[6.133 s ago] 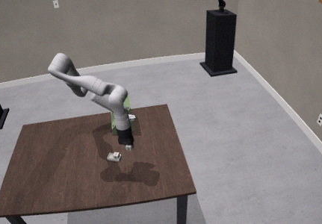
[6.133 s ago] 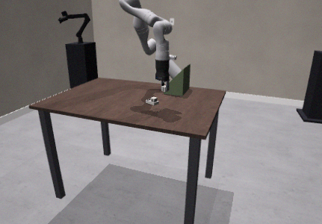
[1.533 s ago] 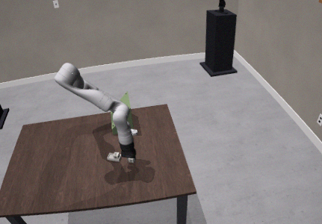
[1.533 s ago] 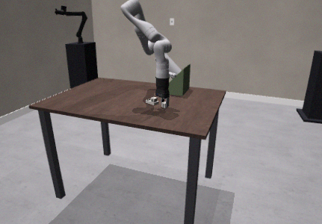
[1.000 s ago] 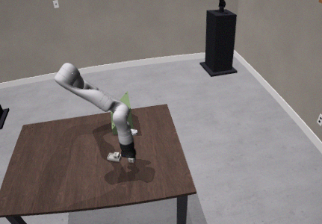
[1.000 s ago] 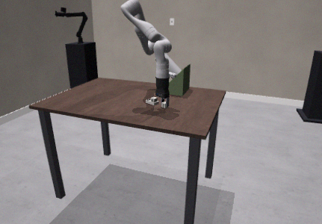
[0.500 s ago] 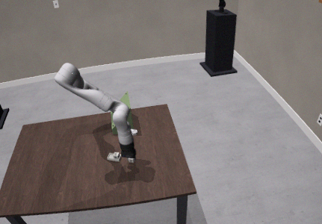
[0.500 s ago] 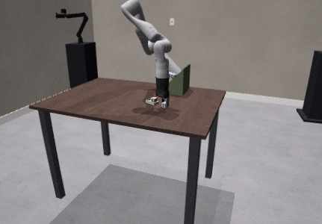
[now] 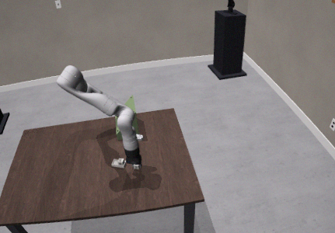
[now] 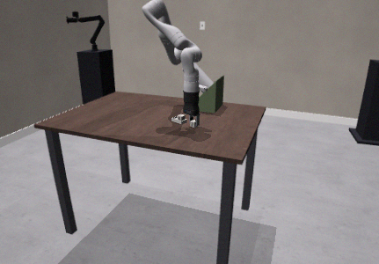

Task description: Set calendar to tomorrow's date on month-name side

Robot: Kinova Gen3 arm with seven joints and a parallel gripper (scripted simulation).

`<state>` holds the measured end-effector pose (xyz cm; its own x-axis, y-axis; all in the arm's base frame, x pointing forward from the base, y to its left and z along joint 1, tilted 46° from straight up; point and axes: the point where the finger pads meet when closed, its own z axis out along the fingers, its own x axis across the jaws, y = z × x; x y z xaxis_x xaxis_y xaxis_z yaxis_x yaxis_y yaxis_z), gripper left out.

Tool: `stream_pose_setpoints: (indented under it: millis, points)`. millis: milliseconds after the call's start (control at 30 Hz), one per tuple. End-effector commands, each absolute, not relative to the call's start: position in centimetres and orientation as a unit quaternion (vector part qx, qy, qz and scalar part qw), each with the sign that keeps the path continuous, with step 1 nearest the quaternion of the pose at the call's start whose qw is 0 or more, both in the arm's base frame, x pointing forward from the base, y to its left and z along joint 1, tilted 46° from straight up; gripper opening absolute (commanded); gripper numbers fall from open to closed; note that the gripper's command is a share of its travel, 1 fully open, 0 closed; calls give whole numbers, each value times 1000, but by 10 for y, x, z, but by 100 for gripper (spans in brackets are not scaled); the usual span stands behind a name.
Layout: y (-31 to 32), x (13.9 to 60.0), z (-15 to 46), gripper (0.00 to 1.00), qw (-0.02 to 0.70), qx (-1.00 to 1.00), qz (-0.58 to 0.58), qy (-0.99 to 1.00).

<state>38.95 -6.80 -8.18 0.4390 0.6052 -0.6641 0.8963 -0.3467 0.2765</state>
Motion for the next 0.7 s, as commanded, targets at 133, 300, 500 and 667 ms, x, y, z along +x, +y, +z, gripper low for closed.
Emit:
stream_pose_setpoints:
  millis: [133, 300, 500, 667]
  points:
    - [-67, 390, -82, 81, 315, 787, -230, 477]
    - [-67, 390, -82, 87, 315, 787, -230, 477]
    - [-67, 390, -82, 87, 315, 787, -230, 477]
    - [-67, 390, -81, 87, 315, 787, -230, 477]
